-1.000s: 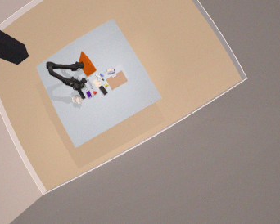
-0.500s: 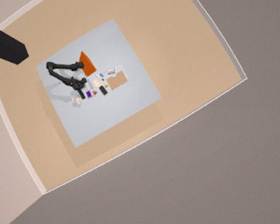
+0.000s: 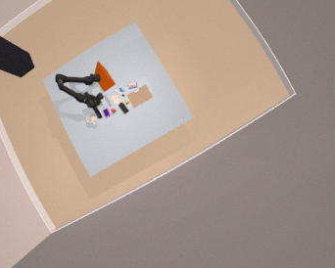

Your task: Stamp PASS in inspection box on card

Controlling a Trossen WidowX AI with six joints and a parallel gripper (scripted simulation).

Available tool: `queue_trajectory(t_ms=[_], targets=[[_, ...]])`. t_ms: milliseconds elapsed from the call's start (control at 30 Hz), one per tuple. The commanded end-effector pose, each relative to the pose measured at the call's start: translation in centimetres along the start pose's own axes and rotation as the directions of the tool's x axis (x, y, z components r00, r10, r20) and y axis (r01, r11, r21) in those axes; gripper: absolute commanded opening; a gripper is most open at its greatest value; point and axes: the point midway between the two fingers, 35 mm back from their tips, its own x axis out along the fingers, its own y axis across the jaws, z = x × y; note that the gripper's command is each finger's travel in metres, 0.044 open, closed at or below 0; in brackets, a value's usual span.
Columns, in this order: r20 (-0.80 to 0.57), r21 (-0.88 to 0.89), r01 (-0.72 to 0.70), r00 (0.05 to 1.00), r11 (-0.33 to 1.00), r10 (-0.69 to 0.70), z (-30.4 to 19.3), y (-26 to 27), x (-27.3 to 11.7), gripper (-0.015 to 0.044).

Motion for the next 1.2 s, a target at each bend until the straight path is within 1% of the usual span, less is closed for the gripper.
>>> queue_trajectory(t_ms=[0, 1167], targets=[[0.001, 0.003, 0.003, 1.0, 1.0, -0.003, 0.1, -0.1, -0.2, 0.0], [0.003, 0.002, -0.002, 1.0, 1.0, 0.002, 0.3, 0.0, -1.9, 0.0]])
